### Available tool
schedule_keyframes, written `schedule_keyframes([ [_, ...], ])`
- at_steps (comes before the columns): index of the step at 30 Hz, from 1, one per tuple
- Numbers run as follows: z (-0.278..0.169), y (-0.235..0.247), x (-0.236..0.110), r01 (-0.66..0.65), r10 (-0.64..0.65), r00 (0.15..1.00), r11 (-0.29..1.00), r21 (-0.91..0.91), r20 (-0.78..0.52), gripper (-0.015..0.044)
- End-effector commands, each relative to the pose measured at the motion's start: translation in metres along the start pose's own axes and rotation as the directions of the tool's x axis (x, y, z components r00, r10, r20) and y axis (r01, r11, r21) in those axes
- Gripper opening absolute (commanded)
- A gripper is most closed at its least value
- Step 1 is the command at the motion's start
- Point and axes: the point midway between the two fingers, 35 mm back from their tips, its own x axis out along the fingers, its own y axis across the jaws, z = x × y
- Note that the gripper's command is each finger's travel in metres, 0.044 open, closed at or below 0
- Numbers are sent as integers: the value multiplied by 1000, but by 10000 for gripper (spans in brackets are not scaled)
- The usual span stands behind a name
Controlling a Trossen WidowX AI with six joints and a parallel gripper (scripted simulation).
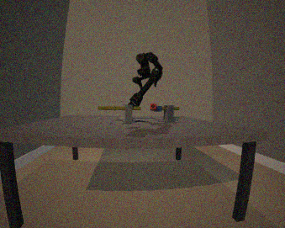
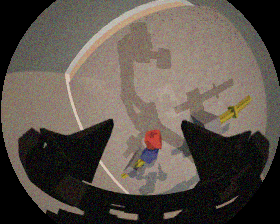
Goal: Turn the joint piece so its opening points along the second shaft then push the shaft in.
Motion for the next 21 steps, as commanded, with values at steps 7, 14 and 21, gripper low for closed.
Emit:
schedule_keyframes([
  [7,-9,20,22,-22,7,994,989,-146,-105,440],
  [14,-16,20,37,90,-108,992,966,-241,-60,440],
  [21,-19,21,47,172,-182,983,936,-307,-5,440],
])
